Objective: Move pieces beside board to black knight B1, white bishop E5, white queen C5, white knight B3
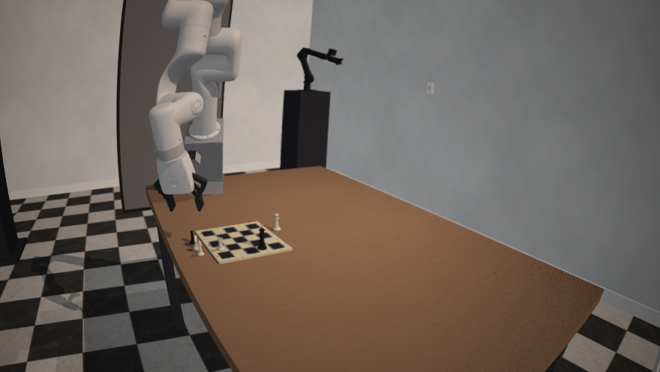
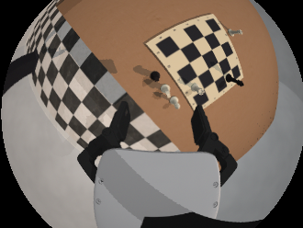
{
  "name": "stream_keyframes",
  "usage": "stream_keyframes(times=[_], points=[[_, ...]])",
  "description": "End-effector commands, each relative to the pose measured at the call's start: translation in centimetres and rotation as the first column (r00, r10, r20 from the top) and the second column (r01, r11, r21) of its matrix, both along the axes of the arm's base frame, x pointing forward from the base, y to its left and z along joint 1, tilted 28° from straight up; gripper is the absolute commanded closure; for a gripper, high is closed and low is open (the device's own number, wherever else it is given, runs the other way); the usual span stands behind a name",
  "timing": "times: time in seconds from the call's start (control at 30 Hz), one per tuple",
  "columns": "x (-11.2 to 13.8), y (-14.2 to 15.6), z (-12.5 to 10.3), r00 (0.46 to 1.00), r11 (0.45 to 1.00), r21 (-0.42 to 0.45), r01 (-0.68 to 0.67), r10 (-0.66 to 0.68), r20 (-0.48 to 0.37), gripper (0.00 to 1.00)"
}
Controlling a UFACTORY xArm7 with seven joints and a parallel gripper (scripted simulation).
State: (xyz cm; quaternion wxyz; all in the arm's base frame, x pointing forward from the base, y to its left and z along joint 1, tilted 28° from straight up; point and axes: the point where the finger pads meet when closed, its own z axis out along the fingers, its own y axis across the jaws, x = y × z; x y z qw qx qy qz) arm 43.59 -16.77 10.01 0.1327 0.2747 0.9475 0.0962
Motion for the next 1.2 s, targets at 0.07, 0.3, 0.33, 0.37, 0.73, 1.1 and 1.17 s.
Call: stream_keyframes(times=[0.07,0.3,0.33,0.37,0.73,1.1,1.17], points=[[-0.6,0.4,0.4,0.999,0.997,-0.071,-0.038,0.04,0.03,0.0],[-1.1,0.7,0.6,0.996,0.99,-0.121,-0.066,0.072,0.047,0.0],[-1.1,0.7,0.6,0.996,0.99,-0.121,-0.066,0.072,0.047,0.0],[-1.1,0.7,0.6,0.996,0.99,-0.121,-0.066,0.072,0.047,0.0],[-3.7,2.0,2.0,0.964,0.914,-0.359,-0.188,0.242,0.111,0.0],[-3.8,2.1,2.1,0.962,0.909,-0.368,-0.193,0.249,0.113,0.0],[-3.8,2.1,2.1,0.962,0.909,-0.368,-0.193,0.249,0.113,0.0]])
